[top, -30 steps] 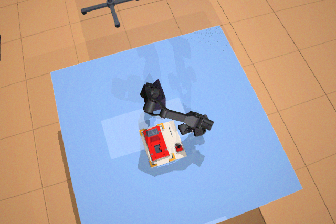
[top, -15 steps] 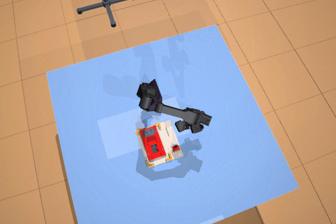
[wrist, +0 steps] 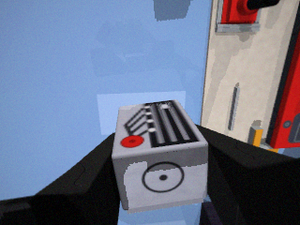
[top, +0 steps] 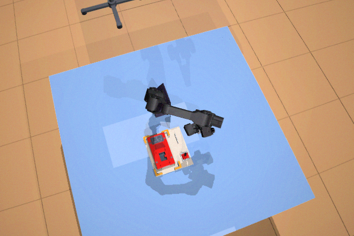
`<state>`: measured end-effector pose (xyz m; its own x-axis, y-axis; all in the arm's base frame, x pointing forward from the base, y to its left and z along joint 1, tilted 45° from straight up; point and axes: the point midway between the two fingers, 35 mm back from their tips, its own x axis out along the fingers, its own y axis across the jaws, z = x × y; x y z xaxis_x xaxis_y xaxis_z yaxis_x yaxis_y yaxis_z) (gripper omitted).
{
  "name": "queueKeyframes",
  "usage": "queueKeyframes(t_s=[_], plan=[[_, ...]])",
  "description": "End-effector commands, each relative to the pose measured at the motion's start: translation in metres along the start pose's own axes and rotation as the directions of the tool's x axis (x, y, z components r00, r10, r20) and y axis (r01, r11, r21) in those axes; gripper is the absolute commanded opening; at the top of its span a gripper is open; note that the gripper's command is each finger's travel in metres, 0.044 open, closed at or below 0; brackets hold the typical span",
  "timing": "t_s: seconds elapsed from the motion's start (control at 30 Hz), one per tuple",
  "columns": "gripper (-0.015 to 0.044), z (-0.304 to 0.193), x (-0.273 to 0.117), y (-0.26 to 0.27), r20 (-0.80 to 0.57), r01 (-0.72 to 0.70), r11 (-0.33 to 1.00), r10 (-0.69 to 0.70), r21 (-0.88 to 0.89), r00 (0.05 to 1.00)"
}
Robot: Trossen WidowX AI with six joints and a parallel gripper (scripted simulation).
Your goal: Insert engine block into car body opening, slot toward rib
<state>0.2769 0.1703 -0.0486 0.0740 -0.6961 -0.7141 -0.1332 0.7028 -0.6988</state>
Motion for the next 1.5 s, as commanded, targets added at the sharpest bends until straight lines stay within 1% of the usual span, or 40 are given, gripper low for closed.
queueKeyframes(t_s=[0.0, 0.13, 0.3, 0.5, 0.63, 0.87, 1.0, 1.2, 1.27, 1.47], plan=[[0.0000, 0.001, 0.001, 0.000, 0.002, -0.010, 1.000, 0.010, 0.010, 1.000], [0.0000, 0.000, 0.021, 0.000, 0.002, -0.009, 1.000, 0.009, 0.010, 1.000], [0.0000, 0.000, 0.020, 0.000, 0.007, -0.009, 1.000, 0.009, 0.010, 1.000], [0.0000, -0.002, 0.018, 0.000, 0.057, -0.010, 1.000, 0.009, 0.009, 0.998], [0.0000, -0.005, 0.019, 0.001, 0.143, -0.011, 1.000, 0.010, 0.007, 0.990], [0.0000, -0.011, 0.022, 0.004, 0.357, -0.013, 1.000, 0.012, 0.000, 0.934], [0.0000, -0.014, 0.025, 0.006, 0.471, -0.015, 1.000, 0.015, -0.005, 0.882], [0.0000, -0.022, 0.028, 0.004, 0.633, -0.011, 1.000, 0.009, -0.001, 0.774], [0.0000, -0.024, 0.027, 0.002, 0.663, -0.010, 1.000, 0.005, 0.004, 0.749], [0.0000, -0.023, 0.039, 0.007, 0.667, -0.009, 1.000, 0.004, 0.005, 0.745]])
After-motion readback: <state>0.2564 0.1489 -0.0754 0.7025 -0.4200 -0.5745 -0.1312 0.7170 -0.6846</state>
